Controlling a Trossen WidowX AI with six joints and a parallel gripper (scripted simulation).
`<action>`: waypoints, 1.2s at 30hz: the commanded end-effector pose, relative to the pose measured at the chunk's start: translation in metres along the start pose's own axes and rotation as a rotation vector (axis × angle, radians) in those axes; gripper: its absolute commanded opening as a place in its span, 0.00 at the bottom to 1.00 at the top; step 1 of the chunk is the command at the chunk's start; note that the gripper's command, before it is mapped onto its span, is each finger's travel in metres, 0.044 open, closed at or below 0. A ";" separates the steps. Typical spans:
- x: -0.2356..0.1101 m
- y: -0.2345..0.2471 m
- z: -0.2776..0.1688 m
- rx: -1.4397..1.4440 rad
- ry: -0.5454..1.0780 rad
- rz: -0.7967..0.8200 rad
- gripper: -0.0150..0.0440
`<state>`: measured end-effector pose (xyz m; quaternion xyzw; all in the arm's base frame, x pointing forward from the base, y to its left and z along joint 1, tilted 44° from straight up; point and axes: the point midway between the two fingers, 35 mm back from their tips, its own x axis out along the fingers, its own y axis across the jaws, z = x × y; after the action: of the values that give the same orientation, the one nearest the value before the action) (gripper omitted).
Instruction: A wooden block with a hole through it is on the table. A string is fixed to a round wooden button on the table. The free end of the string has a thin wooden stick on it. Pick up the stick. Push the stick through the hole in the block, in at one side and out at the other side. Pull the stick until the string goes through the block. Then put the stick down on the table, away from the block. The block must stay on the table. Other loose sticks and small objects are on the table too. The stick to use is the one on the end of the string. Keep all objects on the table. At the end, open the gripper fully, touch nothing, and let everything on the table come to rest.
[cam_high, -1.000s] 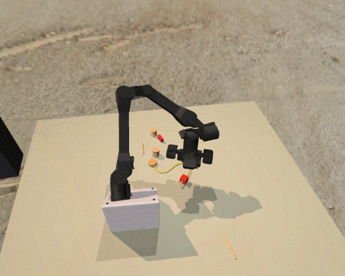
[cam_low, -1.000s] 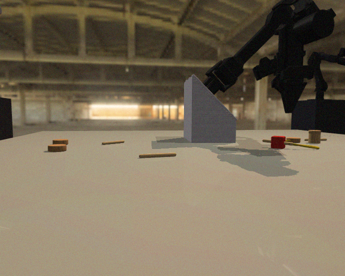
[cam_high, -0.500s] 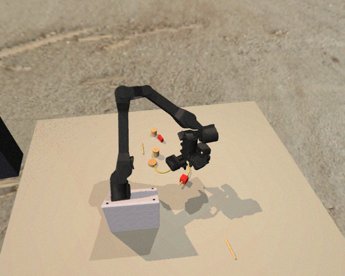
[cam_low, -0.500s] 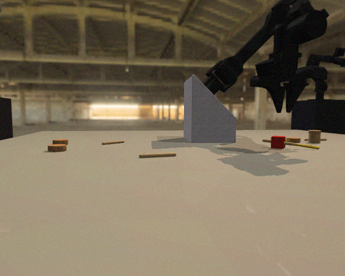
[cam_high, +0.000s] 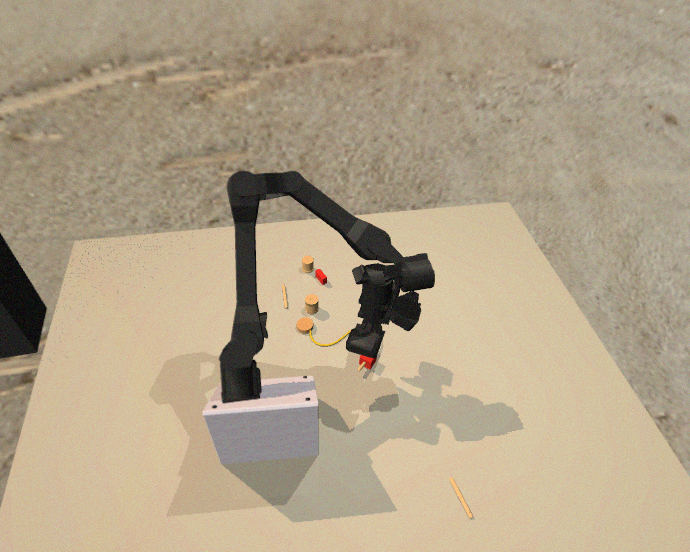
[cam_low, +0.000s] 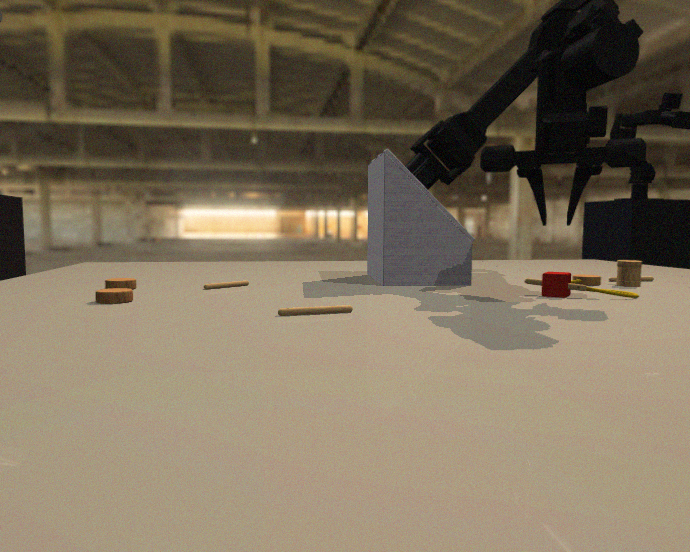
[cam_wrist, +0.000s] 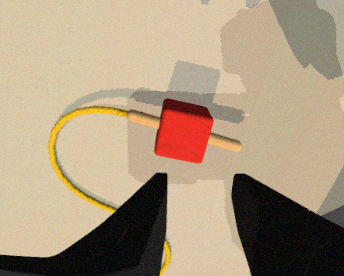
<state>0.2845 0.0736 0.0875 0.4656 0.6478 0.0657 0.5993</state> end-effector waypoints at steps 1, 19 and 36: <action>0.003 -0.017 -0.007 -0.793 0.018 0.002 0.46; 0.003 -0.024 -0.010 -1.335 0.022 0.008 0.46; 0.004 -0.024 -0.009 -1.335 0.022 0.008 0.46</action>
<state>0.2647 0.0662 0.0723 -0.0005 0.4768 0.4547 0.7522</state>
